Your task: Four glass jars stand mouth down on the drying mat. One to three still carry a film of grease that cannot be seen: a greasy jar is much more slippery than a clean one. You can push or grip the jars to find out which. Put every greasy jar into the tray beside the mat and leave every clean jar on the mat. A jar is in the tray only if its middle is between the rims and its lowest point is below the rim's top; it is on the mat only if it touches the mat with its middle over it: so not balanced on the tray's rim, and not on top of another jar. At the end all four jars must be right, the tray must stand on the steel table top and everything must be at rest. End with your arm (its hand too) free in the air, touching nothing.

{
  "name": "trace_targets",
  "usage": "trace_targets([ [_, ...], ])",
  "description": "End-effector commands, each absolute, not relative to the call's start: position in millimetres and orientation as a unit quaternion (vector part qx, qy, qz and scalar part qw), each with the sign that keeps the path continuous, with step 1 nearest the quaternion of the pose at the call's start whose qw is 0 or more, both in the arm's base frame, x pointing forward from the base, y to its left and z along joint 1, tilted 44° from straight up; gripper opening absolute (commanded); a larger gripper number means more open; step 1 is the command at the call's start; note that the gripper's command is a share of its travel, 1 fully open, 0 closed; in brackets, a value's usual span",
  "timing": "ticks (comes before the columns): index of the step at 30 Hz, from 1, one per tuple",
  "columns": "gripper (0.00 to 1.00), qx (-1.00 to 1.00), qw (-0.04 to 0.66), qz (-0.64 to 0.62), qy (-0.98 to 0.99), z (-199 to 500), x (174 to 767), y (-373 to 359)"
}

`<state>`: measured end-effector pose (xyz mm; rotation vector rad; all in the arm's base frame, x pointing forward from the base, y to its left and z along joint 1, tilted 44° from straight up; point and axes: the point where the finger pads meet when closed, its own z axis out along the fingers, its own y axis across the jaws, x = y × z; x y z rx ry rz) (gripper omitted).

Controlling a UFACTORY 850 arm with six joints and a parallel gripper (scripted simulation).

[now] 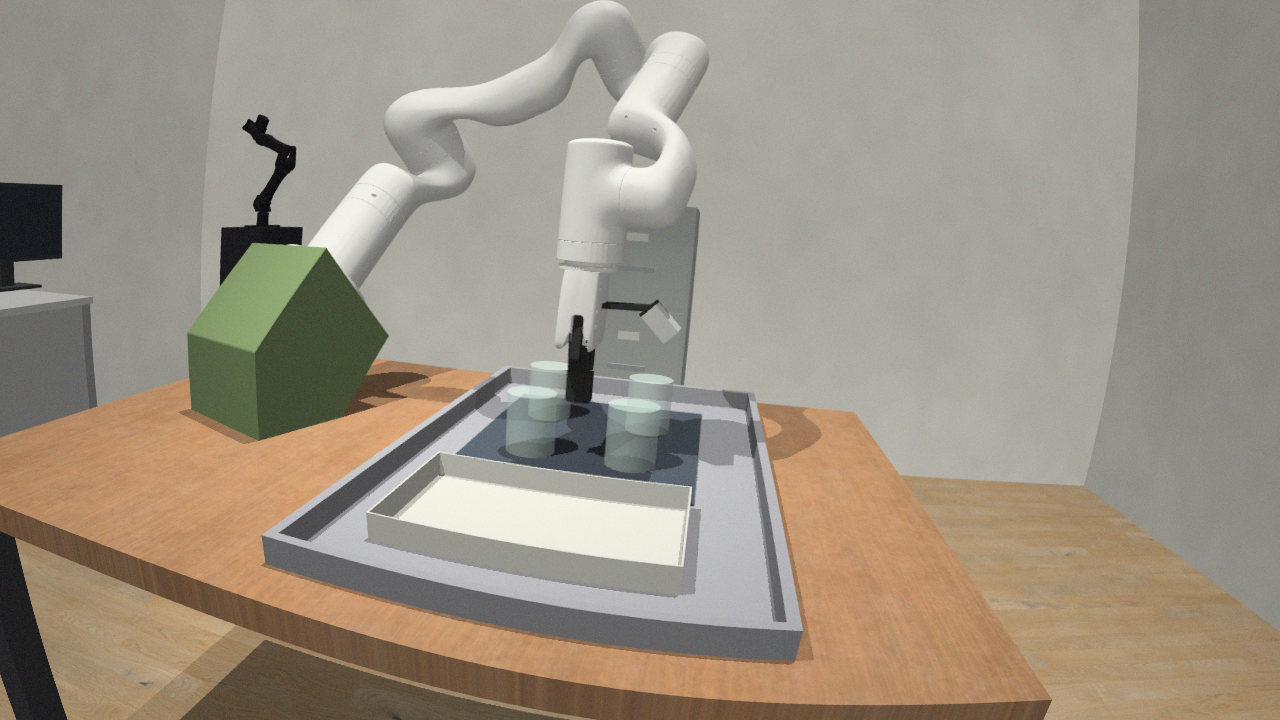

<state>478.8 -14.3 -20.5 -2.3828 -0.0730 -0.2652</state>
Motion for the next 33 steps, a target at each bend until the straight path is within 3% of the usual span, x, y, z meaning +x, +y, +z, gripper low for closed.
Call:
trace_targets([
  [1, 0.0, -0.926, 0.363, -0.104, -0.028, 4, 474, -37],
  [12, 0.0, -0.926, 0.363, -0.104, -0.028, 36, 465, -46],
  [33, 0.0, -0.926, 0.363, -0.104, -0.028, 135, 434, 66],
])
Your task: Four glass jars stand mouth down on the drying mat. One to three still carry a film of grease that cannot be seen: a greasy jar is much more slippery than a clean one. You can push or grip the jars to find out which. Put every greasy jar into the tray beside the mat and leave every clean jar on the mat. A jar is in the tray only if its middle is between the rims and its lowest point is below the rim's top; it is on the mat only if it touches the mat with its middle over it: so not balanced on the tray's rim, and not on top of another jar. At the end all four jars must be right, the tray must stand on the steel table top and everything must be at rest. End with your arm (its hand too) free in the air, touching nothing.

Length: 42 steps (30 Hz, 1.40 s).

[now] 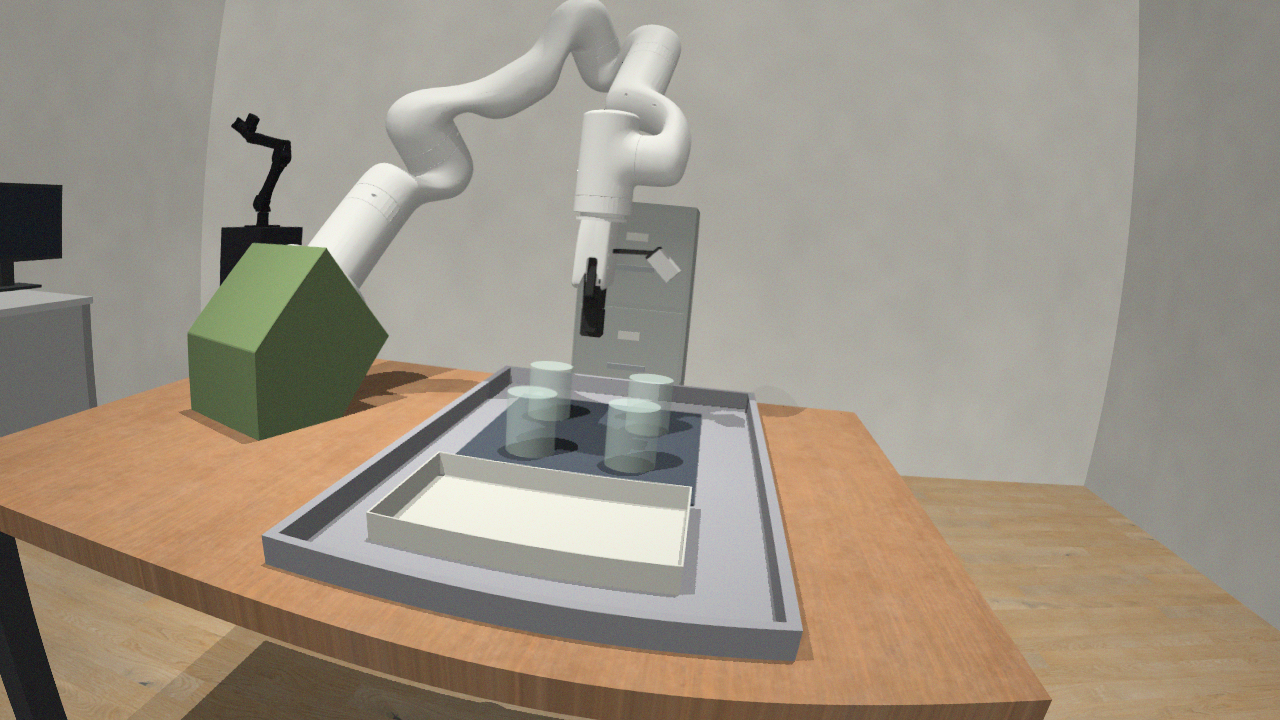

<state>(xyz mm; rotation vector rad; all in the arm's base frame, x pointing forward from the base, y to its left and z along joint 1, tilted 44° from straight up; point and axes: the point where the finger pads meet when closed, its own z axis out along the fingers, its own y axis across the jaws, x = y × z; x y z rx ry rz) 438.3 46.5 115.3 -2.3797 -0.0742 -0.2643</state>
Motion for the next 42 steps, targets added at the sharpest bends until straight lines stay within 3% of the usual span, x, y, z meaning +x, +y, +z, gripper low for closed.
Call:
trace_targets([
  [1, 0.0, -0.926, 0.363, -0.104, -0.028, 140, 432, 72],
  [22, 0.0, -0.926, 0.363, -0.104, -0.028, 86, 445, 124],
  [42, 0.0, -0.926, 0.363, -0.104, -0.028, 85, 444, 124],
])
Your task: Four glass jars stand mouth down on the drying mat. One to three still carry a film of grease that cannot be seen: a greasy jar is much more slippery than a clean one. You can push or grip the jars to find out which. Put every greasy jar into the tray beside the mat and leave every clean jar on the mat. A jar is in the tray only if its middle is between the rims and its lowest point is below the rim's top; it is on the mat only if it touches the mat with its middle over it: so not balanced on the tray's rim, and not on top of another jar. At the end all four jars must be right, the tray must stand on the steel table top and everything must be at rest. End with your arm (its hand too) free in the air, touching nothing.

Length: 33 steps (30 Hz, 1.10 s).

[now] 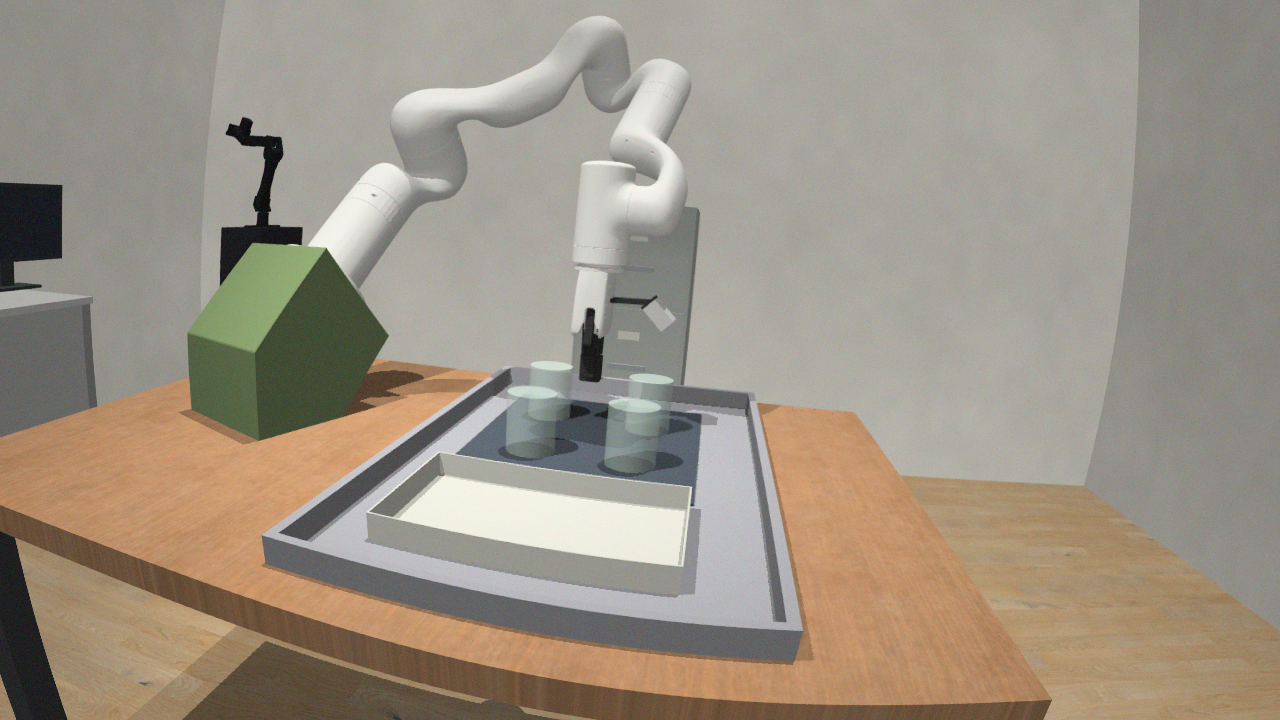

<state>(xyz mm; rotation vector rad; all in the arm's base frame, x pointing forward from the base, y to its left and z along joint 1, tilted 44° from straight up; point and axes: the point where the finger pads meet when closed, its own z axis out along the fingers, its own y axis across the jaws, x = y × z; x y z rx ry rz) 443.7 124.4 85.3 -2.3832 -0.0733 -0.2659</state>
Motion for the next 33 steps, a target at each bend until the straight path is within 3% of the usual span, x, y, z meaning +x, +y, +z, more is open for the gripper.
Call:
trace_targets([
  [1, 0.0, -0.926, 0.363, -0.104, -0.028, 85.5, 443.6, 124.2],
  [33, 0.0, -0.926, 0.363, -0.104, -0.028, 84.7, 440.0, 124.2],
])
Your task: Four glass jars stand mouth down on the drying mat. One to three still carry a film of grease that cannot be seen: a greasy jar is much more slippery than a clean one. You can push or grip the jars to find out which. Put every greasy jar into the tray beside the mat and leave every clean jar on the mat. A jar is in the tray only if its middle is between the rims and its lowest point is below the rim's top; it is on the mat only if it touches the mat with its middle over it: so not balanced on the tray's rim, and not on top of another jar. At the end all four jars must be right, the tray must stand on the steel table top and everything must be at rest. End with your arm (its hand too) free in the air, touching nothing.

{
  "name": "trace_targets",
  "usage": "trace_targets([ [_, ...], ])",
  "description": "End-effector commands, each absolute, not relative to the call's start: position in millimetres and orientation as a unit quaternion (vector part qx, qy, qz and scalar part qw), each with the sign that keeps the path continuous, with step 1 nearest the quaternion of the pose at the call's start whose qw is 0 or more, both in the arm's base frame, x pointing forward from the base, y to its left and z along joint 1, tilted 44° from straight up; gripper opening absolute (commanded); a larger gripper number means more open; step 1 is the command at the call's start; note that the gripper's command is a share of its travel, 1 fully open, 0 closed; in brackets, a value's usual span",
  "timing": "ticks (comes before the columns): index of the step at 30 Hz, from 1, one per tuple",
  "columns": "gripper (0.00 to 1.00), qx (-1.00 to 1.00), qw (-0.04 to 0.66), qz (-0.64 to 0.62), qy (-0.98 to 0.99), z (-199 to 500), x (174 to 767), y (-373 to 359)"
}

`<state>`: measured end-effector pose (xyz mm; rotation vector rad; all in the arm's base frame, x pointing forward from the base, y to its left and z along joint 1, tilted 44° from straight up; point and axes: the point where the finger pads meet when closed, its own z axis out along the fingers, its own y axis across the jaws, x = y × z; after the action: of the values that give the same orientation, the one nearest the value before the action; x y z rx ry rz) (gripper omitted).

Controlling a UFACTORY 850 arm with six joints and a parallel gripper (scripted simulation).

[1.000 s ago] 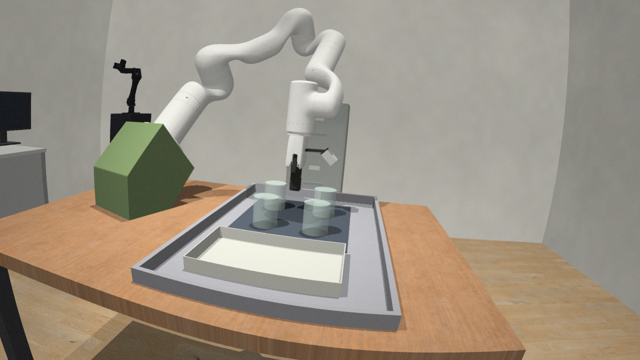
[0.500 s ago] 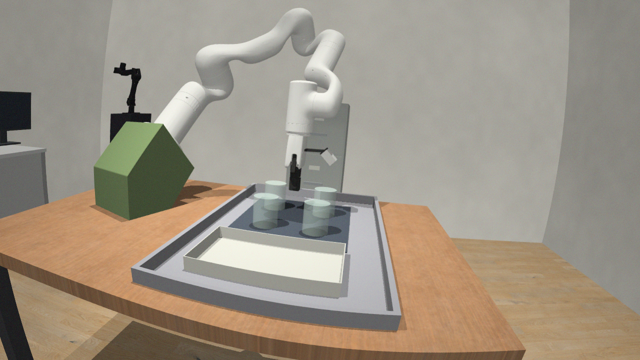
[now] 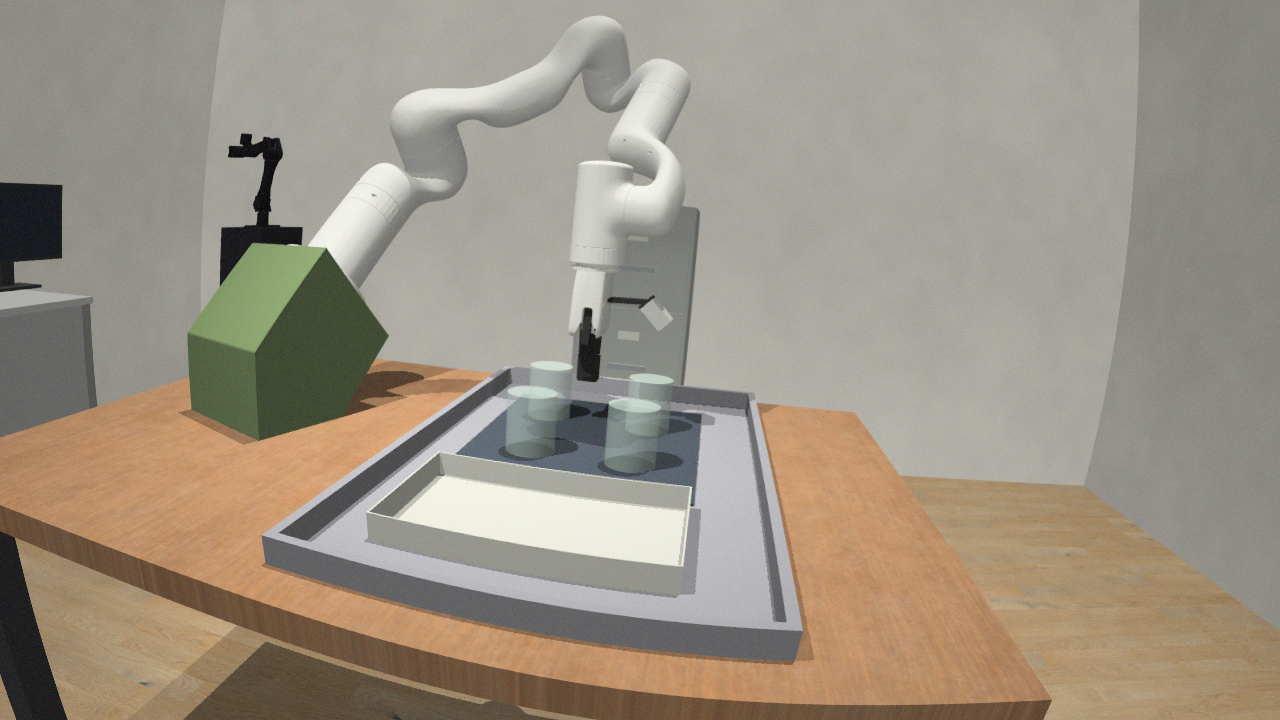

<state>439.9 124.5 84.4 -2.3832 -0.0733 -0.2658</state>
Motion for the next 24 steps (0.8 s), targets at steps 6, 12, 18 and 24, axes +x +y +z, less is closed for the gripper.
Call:
trace_targets([
  [6, 0.0, -0.926, 0.363, -0.104, -0.028, 84.5, 439.4, 124.3],
  [12, 0.0, -0.926, 0.363, -0.104, -0.028, 84.4, 438.7, 124.3],
  [18, 0.0, -0.926, 0.363, -0.104, -0.028, 84.2, 437.9, 124.3],
  [24, 0.0, -0.926, 0.363, -0.104, -0.028, 84.1, 437.4, 124.3],
])
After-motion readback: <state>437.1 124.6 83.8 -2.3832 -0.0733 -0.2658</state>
